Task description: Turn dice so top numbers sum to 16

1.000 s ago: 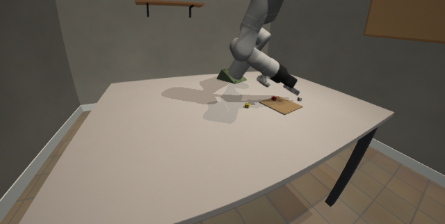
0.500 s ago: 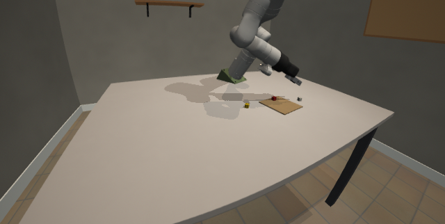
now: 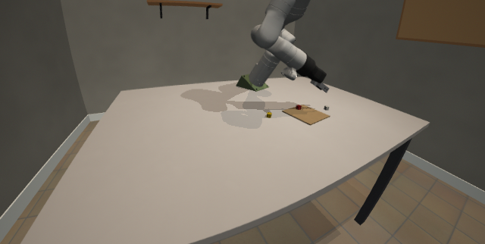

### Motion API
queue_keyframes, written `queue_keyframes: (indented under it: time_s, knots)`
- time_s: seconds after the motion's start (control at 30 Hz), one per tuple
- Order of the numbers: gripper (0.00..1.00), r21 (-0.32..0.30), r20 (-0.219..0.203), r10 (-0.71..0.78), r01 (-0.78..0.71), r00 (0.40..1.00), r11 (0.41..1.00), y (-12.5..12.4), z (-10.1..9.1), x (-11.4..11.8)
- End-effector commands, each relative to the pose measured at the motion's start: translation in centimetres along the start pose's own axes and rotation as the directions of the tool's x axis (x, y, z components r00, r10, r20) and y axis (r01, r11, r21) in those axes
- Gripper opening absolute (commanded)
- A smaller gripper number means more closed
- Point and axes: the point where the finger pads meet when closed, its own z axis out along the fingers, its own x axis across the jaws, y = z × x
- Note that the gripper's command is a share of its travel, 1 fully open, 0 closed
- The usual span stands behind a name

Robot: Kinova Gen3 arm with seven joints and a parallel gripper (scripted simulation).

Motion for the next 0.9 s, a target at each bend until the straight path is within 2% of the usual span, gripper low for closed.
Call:
queue_keyframes:
  time_s: [0.0, 0.2, 0.33, 0.7, 0.77, 0.87]
  knots:
    - [0.64, 0.015, -0.003, -0.004, 0.004, 1.000, 1.000, 0.1, -0.1, -0.1]
    - [0.64, 0.048, -0.010, 0.004, -0.003, 1.000, 0.999, 0.2, -0.4, -0.2]
    - [0.64, 0.098, -0.019, 0.015, -0.013, 1.000, 0.995, 0.3, -0.9, -0.3]
    - [0.64, 0.311, -0.033, 0.055, -0.042, 0.998, 0.950, 1.5, -2.2, -0.9]
    - [0.64, 0.311, -0.033, 0.055, -0.042, 0.998, 0.950, 1.5, -2.2, -0.9]
    - [0.64, 0.381, -0.031, 0.064, -0.047, 0.997, 0.923, 2.1, -2.4, -1.1]
